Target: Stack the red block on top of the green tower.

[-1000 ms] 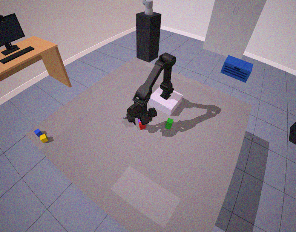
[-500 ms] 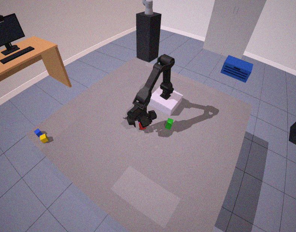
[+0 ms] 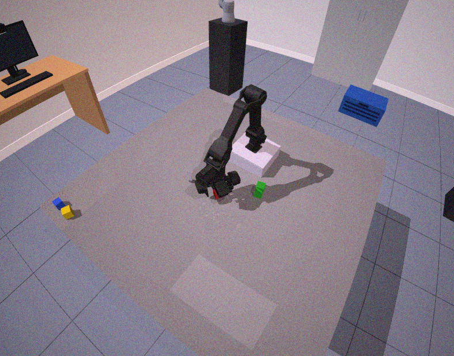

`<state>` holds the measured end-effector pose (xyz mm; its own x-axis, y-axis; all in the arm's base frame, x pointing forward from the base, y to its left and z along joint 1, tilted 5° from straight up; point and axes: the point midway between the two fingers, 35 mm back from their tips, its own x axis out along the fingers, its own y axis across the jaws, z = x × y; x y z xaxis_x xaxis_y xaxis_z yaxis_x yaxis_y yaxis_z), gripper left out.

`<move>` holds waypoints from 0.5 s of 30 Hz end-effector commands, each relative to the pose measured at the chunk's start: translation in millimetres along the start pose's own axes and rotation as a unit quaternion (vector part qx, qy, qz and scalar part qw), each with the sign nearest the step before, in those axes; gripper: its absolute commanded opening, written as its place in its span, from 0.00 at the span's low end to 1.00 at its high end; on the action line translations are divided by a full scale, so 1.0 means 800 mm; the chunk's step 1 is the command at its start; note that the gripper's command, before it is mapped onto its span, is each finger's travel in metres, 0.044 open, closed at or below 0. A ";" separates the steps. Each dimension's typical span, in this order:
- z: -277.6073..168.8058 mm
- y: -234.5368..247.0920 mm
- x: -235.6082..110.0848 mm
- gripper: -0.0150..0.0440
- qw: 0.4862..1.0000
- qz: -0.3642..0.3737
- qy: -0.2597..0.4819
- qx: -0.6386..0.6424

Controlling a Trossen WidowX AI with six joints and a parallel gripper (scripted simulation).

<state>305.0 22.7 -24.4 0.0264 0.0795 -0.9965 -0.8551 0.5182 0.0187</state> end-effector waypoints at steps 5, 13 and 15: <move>-0.001 0.003 0.003 1.00 1.000 0.005 0.000 0.002; -0.001 0.003 0.002 0.91 1.000 0.005 0.000 0.002; -0.001 0.003 0.002 0.82 1.000 0.005 0.000 0.002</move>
<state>303.7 22.6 -25.8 0.0212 0.0791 -0.9966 -0.8550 0.5181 0.0229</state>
